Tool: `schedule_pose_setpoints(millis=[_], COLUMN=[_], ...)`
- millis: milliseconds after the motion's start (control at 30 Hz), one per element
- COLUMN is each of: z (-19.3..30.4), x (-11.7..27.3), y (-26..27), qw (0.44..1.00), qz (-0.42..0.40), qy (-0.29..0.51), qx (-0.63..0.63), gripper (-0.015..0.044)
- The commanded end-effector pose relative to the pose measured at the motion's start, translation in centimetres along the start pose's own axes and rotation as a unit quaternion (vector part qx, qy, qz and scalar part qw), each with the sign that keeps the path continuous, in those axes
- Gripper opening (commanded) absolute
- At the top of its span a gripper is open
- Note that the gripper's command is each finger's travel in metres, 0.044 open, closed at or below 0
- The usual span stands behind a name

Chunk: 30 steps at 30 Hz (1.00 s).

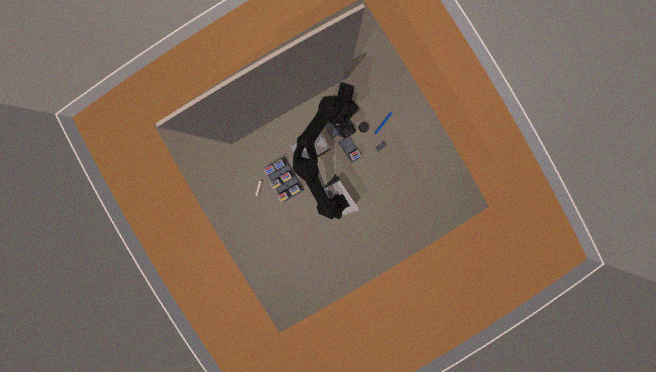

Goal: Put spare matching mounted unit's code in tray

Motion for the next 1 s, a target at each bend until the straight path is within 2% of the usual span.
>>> schedule_pose_setpoints(millis=[0, 667, 967], z=[0.0, 0.1, 0.1], x=[-0.4, -1.9, -1.6], y=[-0.1, -0.4, -0.3], qw=[1.0, 1.0, 1.0], qz=[-0.001, 0.002, 0.002], qy=[0.003, 0.005, 0.002], qx=[-0.003, -0.003, 0.0], gripper=[0.0, 0.0, 0.0236])
Point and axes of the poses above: the point midway between the two fingers, 35 mm back from their tips, its own x axis back along the fingers, its own y axis across the jaws, z = x × y, the point moved 9 cm from there along x, back along the fingers, and after that the axes turned 13 degrees about -x, right-handed, at the moved point
